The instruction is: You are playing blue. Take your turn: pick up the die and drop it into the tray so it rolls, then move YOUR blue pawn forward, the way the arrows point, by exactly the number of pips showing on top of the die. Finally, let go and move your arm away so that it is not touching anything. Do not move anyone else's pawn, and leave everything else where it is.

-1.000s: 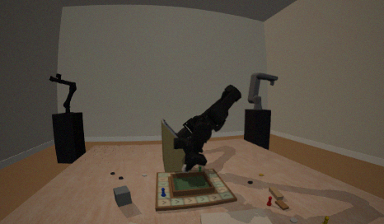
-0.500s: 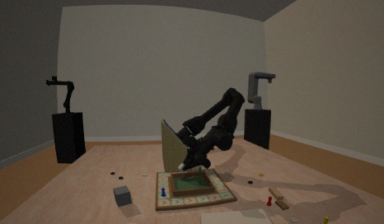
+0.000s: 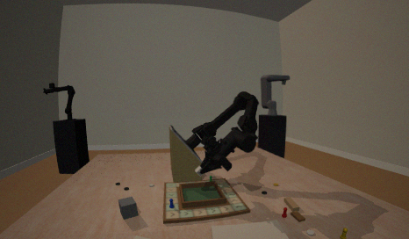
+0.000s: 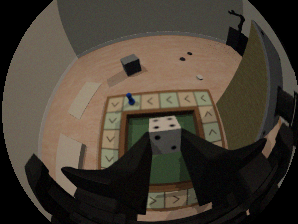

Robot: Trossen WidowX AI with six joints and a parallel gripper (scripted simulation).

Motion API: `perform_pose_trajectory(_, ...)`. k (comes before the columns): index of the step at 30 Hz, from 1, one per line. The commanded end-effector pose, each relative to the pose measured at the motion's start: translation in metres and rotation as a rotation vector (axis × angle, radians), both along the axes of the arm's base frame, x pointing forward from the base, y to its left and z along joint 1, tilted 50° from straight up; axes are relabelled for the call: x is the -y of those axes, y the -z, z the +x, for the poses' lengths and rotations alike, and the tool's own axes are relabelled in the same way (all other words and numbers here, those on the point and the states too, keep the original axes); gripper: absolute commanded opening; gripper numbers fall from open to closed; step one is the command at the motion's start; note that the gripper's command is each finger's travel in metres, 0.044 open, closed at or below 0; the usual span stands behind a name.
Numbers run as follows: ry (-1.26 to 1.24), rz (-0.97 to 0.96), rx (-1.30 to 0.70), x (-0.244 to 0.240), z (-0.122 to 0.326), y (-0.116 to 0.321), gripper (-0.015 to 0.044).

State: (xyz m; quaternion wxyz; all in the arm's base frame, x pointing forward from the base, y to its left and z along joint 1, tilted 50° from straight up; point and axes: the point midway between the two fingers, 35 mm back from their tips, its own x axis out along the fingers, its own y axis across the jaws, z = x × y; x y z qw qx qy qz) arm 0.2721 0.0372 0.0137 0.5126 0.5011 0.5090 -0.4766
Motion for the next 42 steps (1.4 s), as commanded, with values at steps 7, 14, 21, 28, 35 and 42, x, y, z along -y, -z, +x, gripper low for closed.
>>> perform_pose_trajectory(7, 0.000, -0.001, -0.003, 0.000, -0.001, -0.001, 0.0000)
perform_pose_trajectory(14, 0.000, -0.001, -0.003, 0.000, -0.001, -0.001, 0.0000)
perform_pose_trajectory(21, 0.000, -0.001, -0.003, 0.000, -0.001, -0.001, 0.0184)
perform_pose_trajectory(28, 0.005, -0.010, -0.003, 0.031, 0.000, -0.027, 0.0368)
perform_pose_trajectory(35, -0.040, 0.243, -0.098, 0.024, -0.005, -0.004, 0.0440)
perform_pose_trajectory(42, -0.019, 0.838, -0.037, 0.018, 0.001, 0.016, 0.0440)
